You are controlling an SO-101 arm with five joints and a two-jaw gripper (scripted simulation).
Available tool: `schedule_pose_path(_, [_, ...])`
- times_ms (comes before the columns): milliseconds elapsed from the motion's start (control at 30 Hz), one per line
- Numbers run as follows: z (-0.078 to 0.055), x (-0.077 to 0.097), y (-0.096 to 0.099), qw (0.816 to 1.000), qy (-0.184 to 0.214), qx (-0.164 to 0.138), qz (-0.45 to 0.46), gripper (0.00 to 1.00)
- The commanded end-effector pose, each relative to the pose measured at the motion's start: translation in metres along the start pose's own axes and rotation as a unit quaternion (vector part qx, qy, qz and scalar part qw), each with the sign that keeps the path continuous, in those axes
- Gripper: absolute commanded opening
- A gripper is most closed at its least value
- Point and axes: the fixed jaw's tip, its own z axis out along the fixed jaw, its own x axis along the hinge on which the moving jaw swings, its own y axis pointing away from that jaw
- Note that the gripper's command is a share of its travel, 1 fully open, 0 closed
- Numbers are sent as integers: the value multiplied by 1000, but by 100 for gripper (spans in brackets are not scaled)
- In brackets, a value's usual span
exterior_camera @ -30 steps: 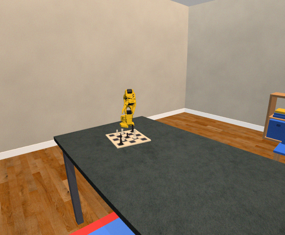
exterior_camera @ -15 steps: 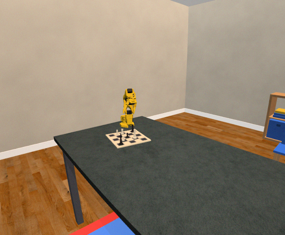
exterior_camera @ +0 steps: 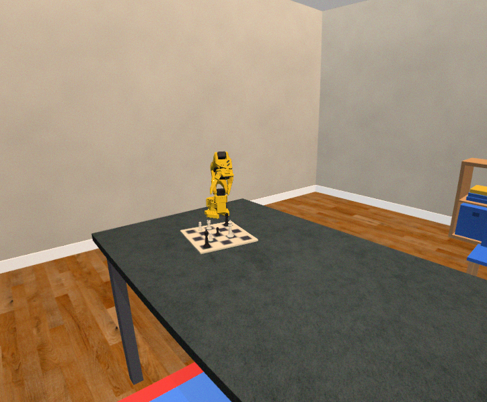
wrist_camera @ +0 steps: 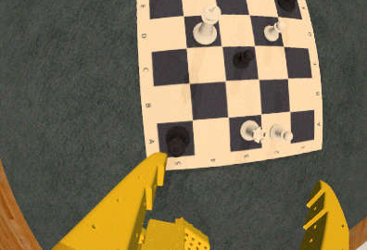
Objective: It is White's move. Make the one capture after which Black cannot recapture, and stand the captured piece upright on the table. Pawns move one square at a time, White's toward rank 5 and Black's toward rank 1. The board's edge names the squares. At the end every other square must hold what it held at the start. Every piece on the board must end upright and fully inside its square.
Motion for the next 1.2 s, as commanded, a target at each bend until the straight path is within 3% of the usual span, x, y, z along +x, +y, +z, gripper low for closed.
schedule_pose_path(0, [-4, -2, 1, 1000, -8, -2, -8, 40])
schedule_pose_path(233, [-3, -2, 2, 1000, -3, -4, -10, 39])
schedule_pose_path(400, [7, -7, 10, 998, 53, -17, -33, 29])
schedule_pose_path(467, [7, -7, 10, 998, 53, -17, -33, 29])
schedule_pose_path(667, [34, -13, 30, 983, 160, -36, -81, 8])
schedule_pose_path(767, [44, -12, 36, 976, 193, -39, -96, 2])
schedule_pose_path(1167, [47, -11, 39, 973, 204, -40, -101, 0])
